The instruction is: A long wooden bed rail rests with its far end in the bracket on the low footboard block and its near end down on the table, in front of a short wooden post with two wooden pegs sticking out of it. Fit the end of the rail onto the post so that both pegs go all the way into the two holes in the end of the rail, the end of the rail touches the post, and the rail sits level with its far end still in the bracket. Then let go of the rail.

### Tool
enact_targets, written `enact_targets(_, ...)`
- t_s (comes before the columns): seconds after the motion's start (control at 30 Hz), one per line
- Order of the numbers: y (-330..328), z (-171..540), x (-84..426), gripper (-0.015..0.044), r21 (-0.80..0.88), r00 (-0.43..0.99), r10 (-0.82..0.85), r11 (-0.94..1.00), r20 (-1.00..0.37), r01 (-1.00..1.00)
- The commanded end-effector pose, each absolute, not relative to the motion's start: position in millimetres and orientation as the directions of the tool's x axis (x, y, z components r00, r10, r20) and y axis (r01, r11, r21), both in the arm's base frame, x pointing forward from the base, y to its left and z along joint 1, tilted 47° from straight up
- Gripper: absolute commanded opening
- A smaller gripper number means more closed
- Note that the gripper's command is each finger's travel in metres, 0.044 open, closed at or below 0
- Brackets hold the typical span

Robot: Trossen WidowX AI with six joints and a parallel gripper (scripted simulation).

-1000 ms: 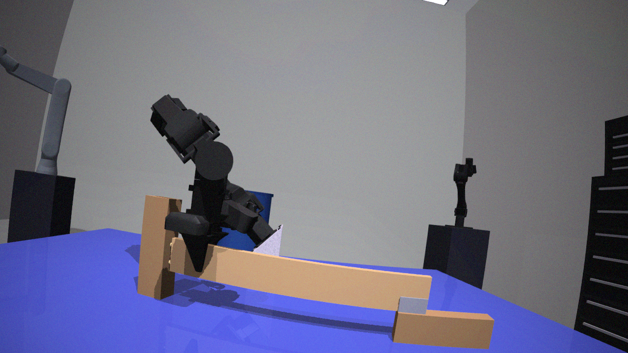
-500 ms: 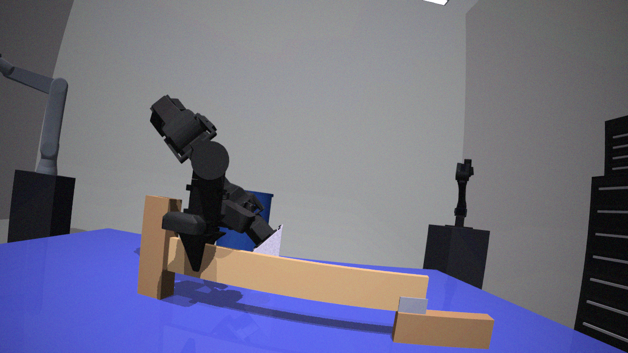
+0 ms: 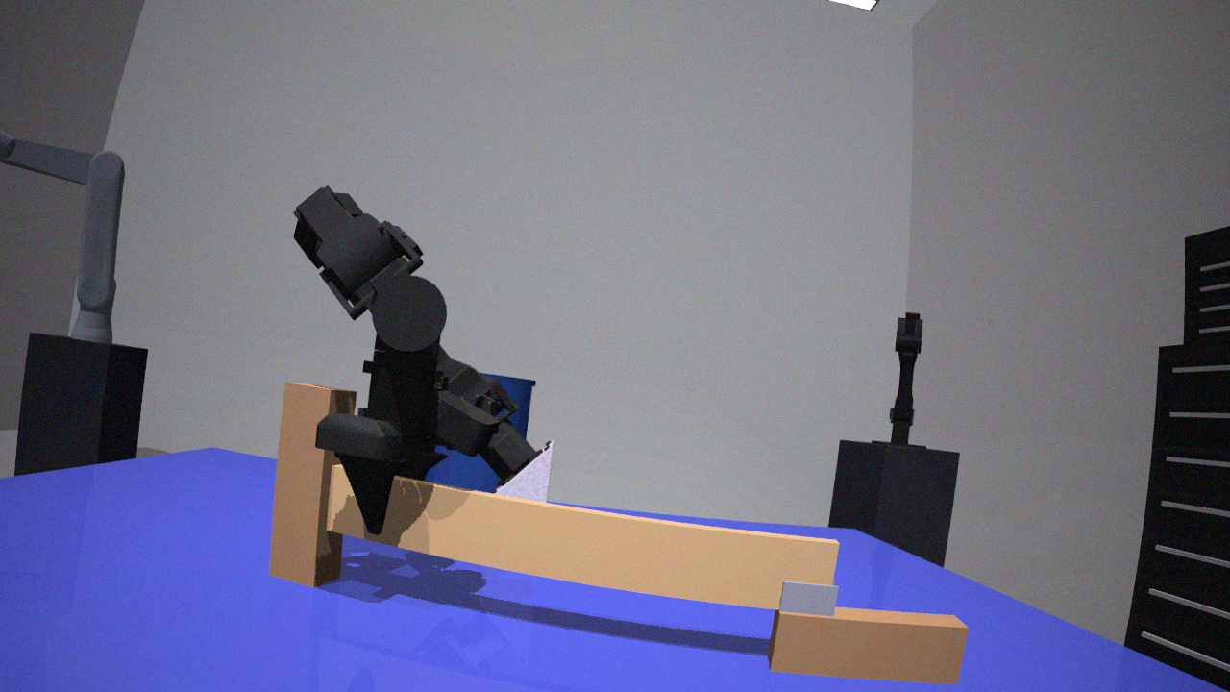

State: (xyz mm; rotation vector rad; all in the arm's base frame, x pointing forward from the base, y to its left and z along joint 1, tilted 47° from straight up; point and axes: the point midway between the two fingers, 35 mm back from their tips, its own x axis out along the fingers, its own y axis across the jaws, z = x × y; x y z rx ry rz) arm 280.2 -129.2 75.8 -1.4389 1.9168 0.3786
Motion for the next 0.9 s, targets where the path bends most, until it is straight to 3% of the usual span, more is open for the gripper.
enact_targets(0.0,-129,76,280,0.0341,-0.173,-0.137,-0.720,0.340,-0.680,-0.924)
enact_targets(0.13,-129,76,280,0.0440,-0.173,-0.137,-0.720,0.340,-0.680,-0.924)
enact_targets(0.47,-89,74,295,0.0440,-0.174,-0.132,-0.722,0.334,-0.679,-0.926)
enact_targets(0.87,-89,74,295,0.0440,-0.174,-0.132,-0.722,0.334,-0.679,-0.926)
